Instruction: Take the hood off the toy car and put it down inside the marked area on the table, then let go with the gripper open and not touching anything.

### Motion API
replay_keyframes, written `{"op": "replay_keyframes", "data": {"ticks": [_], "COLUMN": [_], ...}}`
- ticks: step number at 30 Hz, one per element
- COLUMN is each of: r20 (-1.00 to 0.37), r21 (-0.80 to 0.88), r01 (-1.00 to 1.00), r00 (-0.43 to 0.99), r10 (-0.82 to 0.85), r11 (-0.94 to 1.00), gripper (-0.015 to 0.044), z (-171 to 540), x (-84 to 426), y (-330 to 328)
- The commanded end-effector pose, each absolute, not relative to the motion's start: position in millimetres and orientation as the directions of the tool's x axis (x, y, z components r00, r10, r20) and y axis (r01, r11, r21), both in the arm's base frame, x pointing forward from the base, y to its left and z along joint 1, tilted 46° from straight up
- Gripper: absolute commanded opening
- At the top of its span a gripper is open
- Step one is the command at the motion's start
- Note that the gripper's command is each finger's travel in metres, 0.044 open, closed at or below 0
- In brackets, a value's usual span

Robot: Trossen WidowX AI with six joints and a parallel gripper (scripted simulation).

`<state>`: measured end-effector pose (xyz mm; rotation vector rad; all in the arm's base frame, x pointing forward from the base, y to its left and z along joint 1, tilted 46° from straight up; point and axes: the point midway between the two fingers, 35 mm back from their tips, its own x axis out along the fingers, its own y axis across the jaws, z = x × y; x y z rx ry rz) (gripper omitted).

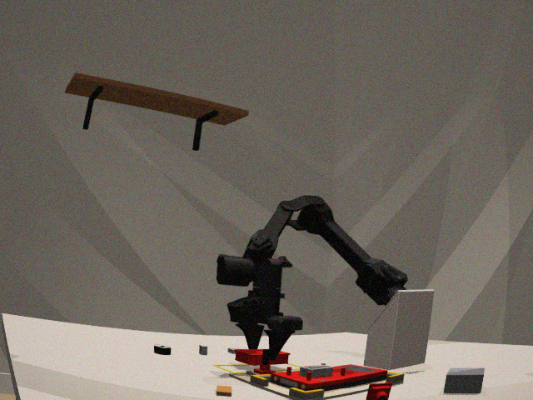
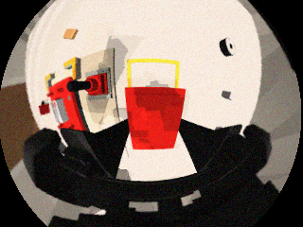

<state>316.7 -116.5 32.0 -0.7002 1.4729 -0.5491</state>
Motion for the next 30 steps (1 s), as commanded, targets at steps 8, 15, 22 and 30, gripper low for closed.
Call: {"op": "replay_keyframes", "data": {"ticks": [8,15,22,30], "r20": [-0.694,-0.693,-0.693,-0.695], "r21": [-0.719,-0.720,-0.720,-0.718], "r01": [-0.089,-0.089,-0.089,-0.085], "r00": [0.040,0.040,0.040,0.041], "r10": [-0.719,-0.719,-0.720,-0.718], "r11": [0.689,0.689,0.688,0.691], "gripper": [0.0000,0.0000,0.0000,0.0131], "z": [28.2,25.9,23.6,24.0], "x": [316.7,316.8,316.9,317.1], "y": [-120.6,-123.1,-125.7,-125.7]}}
